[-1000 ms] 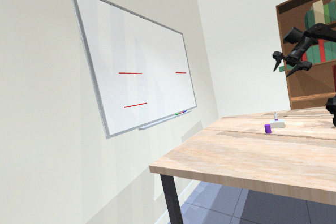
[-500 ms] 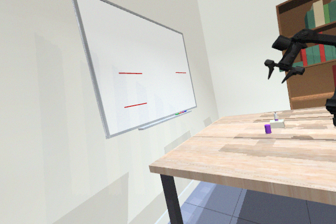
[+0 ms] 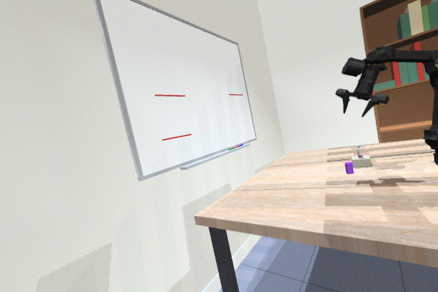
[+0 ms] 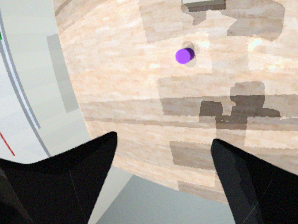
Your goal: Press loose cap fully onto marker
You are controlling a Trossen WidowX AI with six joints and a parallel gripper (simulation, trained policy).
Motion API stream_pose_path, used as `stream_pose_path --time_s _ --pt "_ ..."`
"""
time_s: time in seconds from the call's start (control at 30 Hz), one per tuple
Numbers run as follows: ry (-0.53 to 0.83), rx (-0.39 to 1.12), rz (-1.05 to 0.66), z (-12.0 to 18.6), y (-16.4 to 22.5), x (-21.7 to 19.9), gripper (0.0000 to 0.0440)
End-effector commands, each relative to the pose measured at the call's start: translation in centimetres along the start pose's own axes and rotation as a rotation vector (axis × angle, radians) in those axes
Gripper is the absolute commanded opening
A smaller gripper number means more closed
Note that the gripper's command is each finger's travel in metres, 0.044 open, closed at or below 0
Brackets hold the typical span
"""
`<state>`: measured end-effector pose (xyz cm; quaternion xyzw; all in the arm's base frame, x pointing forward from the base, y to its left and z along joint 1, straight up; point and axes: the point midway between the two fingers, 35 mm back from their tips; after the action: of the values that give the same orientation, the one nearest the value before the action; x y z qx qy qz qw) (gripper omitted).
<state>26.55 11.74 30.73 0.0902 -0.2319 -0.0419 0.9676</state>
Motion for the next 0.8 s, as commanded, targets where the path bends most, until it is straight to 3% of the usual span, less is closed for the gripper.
stream_pose_path --time_s 0.0,0.77 --pt "0.03 -0.008 -0.012 -0.9 0.2 0.1 0.0334" --pt "0.206 -0.082 -0.067 -7.4 0.5 0.7 0.0333"
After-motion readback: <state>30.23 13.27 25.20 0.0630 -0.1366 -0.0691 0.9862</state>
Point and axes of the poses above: the point midway between the two fingers, 35 mm back from their tips, its own z axis back along the fingers, its own x axis across the jaws, y = z × x, and after that the axes turned 3 degrees about z, right-handed
